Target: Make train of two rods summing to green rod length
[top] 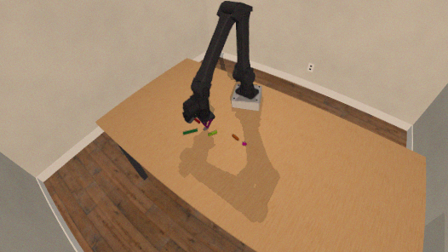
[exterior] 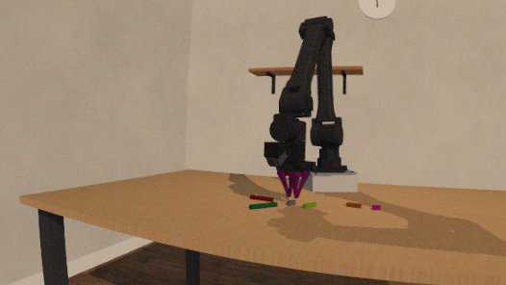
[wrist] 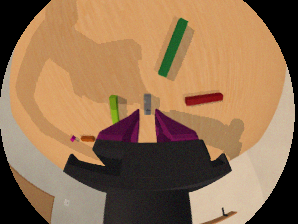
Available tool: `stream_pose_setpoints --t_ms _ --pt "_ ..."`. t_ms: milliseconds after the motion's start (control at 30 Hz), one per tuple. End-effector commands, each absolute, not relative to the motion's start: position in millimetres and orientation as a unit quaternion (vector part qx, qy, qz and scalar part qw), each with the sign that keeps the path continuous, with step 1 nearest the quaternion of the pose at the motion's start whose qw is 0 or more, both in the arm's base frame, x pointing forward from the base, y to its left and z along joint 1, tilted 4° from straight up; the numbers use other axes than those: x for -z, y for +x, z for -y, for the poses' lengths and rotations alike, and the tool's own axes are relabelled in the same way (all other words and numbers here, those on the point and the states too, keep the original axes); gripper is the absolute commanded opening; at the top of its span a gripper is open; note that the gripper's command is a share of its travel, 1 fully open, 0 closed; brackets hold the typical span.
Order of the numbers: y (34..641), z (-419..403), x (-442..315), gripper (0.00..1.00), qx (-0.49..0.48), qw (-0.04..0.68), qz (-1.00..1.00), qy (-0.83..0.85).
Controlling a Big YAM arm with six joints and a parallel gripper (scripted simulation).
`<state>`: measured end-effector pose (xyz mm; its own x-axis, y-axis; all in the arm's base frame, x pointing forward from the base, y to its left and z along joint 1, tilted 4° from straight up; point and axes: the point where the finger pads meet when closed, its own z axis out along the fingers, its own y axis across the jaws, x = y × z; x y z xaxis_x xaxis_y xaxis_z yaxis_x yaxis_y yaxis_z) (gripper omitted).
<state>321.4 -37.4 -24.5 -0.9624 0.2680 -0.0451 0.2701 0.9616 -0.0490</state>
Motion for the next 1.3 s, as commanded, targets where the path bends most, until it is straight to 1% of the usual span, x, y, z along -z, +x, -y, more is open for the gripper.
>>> stream_pose_setpoints --t_ms 0,1267 --pt "331.7 44.1 17.2 0.22 0.029 0.035 -0.989 0.139" --pt "337.1 44.9 16.0 0.22 0.029 0.037 -0.989 0.138"
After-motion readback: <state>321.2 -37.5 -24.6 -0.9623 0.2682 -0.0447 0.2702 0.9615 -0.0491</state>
